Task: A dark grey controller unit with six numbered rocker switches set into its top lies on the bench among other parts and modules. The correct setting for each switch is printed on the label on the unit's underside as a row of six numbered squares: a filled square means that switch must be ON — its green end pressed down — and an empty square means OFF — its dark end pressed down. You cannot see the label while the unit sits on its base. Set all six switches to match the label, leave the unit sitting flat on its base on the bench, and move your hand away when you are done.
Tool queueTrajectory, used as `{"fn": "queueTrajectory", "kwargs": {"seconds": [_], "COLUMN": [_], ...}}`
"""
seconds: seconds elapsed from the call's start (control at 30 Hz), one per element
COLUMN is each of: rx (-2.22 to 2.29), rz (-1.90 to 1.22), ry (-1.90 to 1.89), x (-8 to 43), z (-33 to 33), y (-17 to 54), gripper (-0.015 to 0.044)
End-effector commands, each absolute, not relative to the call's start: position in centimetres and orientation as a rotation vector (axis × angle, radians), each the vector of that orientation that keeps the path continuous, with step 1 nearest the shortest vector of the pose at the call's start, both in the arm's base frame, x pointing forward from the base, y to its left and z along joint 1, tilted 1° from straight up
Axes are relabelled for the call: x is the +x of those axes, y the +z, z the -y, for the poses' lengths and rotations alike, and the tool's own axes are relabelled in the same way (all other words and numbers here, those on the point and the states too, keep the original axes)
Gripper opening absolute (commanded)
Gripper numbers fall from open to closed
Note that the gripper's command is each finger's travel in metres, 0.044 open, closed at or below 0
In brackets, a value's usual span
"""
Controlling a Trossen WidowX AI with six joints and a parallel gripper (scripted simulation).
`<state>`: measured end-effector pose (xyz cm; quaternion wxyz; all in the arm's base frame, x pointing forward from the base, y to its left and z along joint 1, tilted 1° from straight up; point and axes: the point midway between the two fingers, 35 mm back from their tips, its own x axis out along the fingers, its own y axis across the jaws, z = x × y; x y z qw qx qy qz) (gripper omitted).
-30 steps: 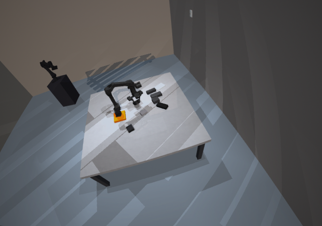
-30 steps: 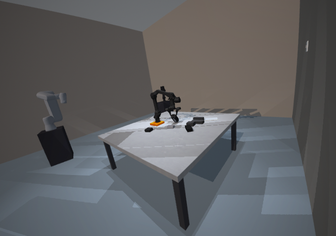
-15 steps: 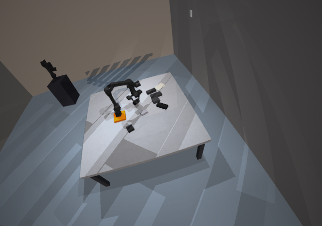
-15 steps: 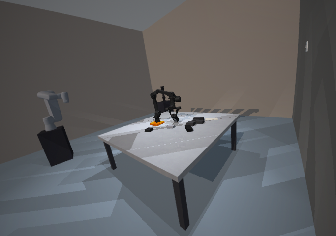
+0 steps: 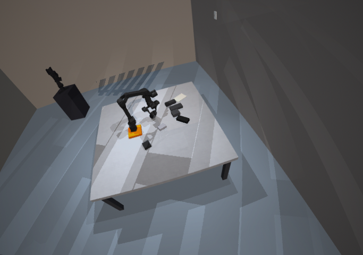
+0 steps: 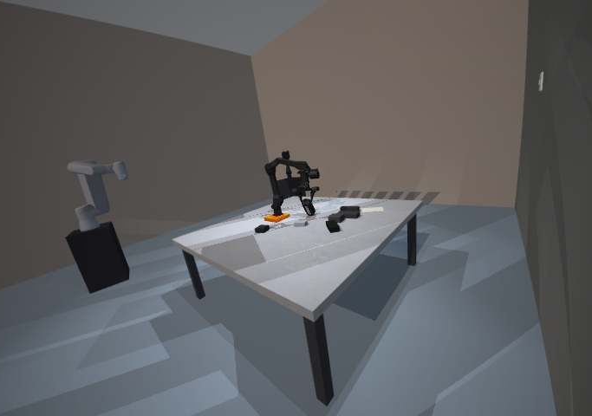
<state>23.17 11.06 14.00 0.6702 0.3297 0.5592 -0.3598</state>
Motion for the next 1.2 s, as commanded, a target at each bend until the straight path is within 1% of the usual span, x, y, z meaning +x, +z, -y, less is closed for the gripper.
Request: {"fn": "queueTrajectory", "kwargs": {"seconds": [0.0, 1.17], "rx": [0.75, 0.716], "rz": [-1.26, -1.198], "ry": [-0.804, -0.823], "x": [23.0, 21.4], "z": [-11.6, -14.1], "y": [14.3, 14.9], "gripper": [0.0336, 0.0336]}}
